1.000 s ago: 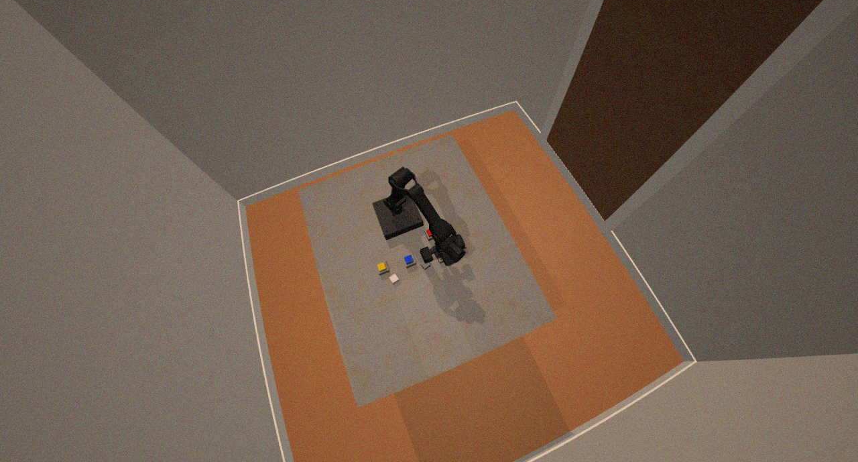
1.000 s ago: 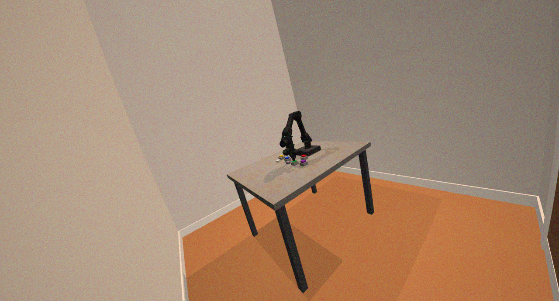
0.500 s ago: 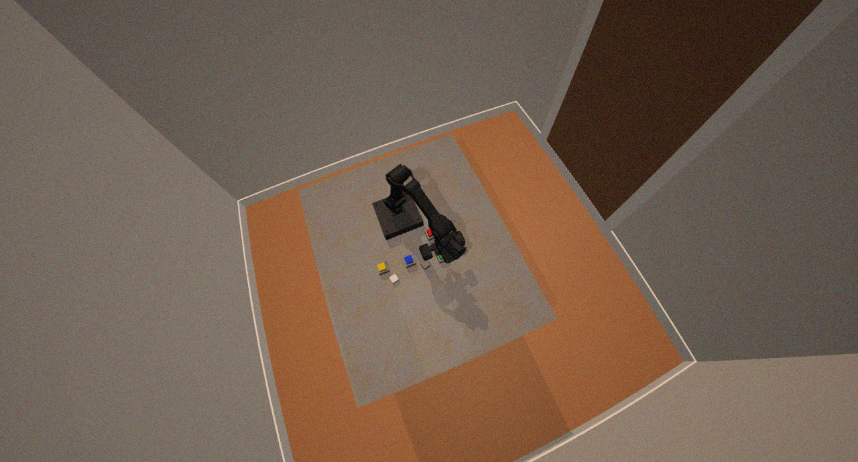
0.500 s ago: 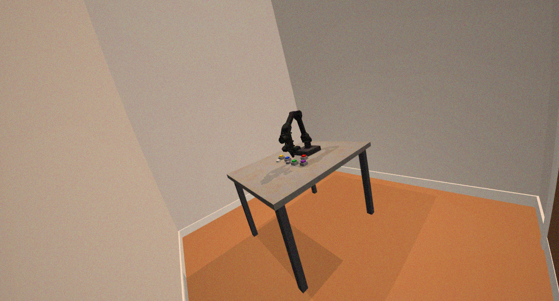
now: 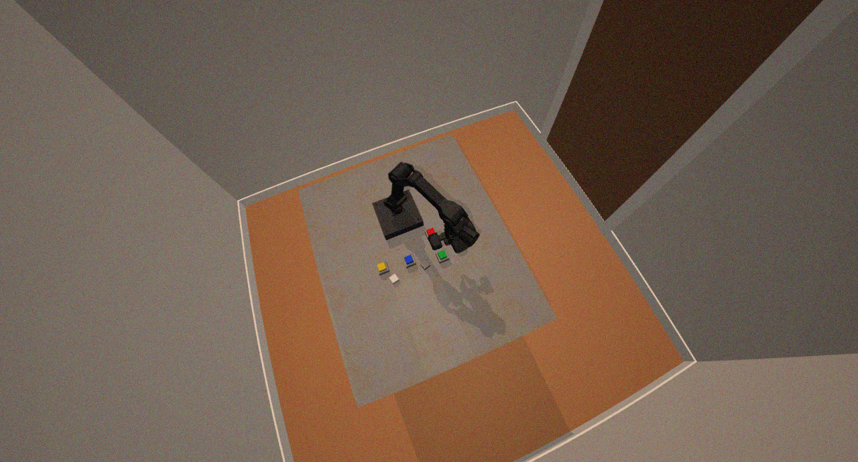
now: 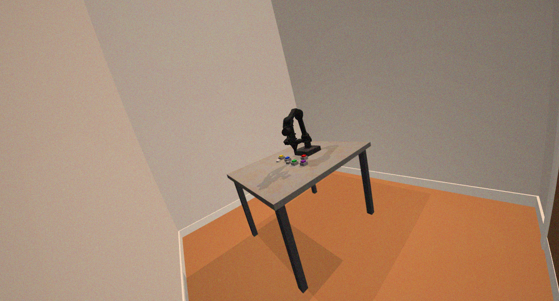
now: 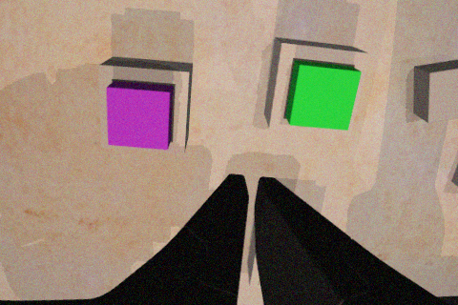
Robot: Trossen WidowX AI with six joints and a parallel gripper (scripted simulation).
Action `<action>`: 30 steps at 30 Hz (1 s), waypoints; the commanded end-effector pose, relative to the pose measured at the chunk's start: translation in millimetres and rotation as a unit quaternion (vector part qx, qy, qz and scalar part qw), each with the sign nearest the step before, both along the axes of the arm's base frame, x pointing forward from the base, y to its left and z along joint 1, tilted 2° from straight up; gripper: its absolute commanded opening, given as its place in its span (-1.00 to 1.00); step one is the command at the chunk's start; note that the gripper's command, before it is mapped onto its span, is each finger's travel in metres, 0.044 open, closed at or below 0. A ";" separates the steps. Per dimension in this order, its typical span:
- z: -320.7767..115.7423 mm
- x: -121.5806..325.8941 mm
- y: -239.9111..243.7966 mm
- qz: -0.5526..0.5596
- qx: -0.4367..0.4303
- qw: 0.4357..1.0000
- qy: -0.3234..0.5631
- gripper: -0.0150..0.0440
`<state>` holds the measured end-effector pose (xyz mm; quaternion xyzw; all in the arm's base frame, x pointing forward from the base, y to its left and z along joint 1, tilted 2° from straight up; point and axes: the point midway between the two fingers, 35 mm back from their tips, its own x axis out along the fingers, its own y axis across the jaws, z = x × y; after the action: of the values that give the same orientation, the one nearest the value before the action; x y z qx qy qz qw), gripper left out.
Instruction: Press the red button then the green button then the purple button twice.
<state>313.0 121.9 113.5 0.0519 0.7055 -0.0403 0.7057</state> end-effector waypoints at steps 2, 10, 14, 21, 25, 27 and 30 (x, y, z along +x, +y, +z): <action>2.8 -9.6 50.7 0.009 0.004 1.000 0.000 -0.42; -36.2 -8.2 52.5 0.009 0.005 1.000 0.000 -0.42; -58.9 -9.7 52.2 0.009 0.004 1.000 0.000 -0.42; -64.4 -9.4 52.5 0.009 0.004 1.000 0.000 -0.42; -70.8 -9.3 52.7 0.009 0.004 1.000 0.000 -0.42; -74.0 -9.3 52.8 0.009 0.004 1.000 0.000 -0.42; -78.8 -9.3 52.9 0.009 0.004 1.000 0.000 -0.42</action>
<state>304.9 175.4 39.9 0.0483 0.7049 -0.0286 0.7071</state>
